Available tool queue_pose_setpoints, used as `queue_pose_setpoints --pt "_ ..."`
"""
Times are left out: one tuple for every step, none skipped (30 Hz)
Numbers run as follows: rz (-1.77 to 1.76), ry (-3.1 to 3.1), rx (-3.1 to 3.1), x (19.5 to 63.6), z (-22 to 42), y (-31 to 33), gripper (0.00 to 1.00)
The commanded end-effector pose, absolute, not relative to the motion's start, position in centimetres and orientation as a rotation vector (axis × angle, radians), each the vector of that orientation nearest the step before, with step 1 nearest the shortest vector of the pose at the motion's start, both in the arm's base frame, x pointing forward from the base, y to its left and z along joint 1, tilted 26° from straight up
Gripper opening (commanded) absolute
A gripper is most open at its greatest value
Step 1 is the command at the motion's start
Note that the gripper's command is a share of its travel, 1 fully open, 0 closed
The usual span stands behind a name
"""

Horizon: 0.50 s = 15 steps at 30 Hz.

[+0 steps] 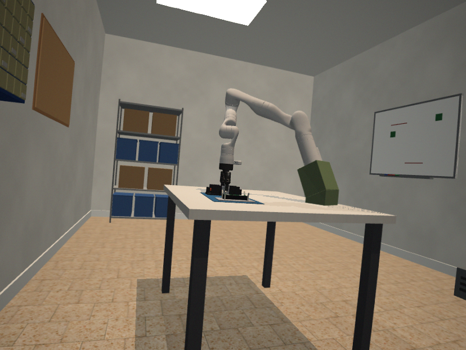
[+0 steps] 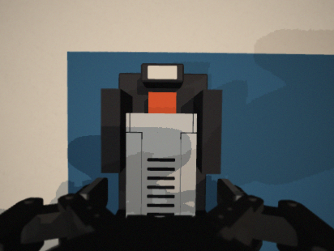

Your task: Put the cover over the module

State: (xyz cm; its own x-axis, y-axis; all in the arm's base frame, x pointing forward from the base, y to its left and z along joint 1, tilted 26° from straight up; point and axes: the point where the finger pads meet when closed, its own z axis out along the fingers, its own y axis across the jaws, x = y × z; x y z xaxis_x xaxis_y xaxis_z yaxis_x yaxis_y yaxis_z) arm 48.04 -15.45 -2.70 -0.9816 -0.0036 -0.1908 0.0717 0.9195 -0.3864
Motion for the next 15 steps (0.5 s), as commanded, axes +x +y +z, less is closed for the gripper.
queue_pose_setpoints --pt "-0.593 2.890 0.051 48.11 -2.60 -15.43 1.00" --pt "-0.593 2.890 0.051 48.11 -2.60 -15.43 1.00" --pt "-0.593 2.890 0.051 48.10 -2.59 -15.42 1.00" --pt "-0.593 2.890 0.051 48.10 -2.57 -15.41 1.00" --pt "-0.593 2.890 0.051 48.10 -2.55 -15.41 1.00" --pt "-0.593 2.890 0.051 48.10 -2.53 -15.40 1.00" --pt "-0.593 2.890 0.051 48.10 -2.51 -15.40 1.00" --pt "-0.593 2.890 0.051 48.10 -2.49 -15.39 1.00" --pt "-0.593 2.890 0.051 48.10 -2.47 -15.39 1.00" --pt "-0.593 2.890 0.051 48.10 -2.45 -15.38 1.00" --pt "-0.593 2.890 0.051 48.10 -2.43 -15.38 1.00" --pt "-0.593 2.890 0.051 48.09 -2.41 -15.38 1.00" --pt "-0.593 2.890 0.051 48.09 -2.41 -15.38 1.00" --pt "-0.593 2.890 0.051 48.09 -2.41 -15.38 1.00" --pt "-0.593 2.890 0.051 48.09 -2.41 -15.38 1.00"
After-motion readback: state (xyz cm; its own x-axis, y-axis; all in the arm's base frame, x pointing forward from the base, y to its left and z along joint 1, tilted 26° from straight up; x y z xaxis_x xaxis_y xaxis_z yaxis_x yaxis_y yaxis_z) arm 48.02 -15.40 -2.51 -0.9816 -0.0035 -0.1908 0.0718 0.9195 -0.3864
